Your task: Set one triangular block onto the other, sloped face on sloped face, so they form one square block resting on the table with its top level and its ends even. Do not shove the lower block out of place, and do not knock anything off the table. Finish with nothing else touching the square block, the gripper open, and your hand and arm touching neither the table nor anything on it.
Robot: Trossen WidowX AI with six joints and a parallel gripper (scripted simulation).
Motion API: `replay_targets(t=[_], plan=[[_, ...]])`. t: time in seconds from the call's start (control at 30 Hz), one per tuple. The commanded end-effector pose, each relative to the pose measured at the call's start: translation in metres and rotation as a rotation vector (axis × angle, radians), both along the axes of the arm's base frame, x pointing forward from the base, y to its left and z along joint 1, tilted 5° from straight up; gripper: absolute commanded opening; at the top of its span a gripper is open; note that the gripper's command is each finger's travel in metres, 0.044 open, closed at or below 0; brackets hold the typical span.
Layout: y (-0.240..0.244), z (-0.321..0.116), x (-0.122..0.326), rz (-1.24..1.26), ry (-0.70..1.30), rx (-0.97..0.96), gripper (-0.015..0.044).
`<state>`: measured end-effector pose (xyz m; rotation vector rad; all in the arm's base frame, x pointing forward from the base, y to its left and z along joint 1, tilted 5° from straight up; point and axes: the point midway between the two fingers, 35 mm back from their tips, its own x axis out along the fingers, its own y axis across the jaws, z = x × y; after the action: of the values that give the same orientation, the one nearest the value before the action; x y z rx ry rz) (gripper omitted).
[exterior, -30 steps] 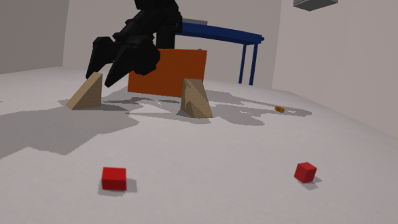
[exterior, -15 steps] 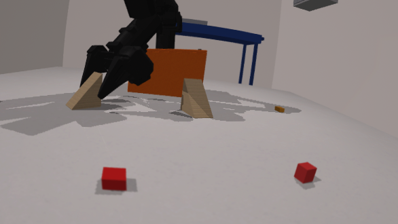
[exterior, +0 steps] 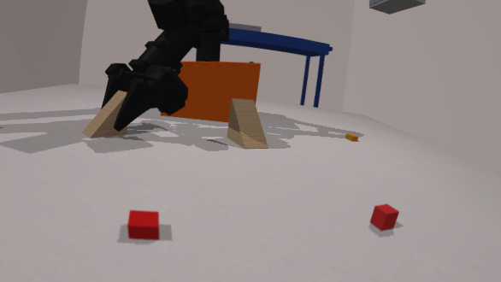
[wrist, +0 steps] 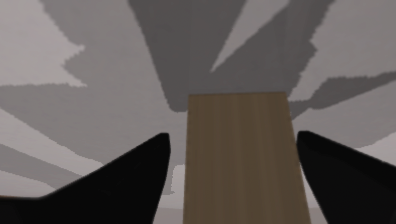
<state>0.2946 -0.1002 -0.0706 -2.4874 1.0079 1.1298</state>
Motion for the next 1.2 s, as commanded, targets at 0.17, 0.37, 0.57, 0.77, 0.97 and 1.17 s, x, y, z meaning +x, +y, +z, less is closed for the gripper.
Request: replay_targets(t=[0.17, 0.37, 0.57, 0.77, 0.97, 1.17], plan=[[0.0, -0.001, 0.001, 0.005, 0.001, 0.002, 0.0151], [0.0, -0.001, 0.001, 0.005, 0.001, 0.002, 0.0052], [0.0, 0.003, 0.0, 0.001, 0.0, 0.001, 0.0], [-0.001, 0.004, 0.002, -0.003, 0.04, 0.034, 0.0], [-0.006, 0.013, 0.008, -0.014, 0.163, 0.143, 0.0], [-0.011, 0.022, 0.015, -0.026, 0.277, 0.247, 0.0]])
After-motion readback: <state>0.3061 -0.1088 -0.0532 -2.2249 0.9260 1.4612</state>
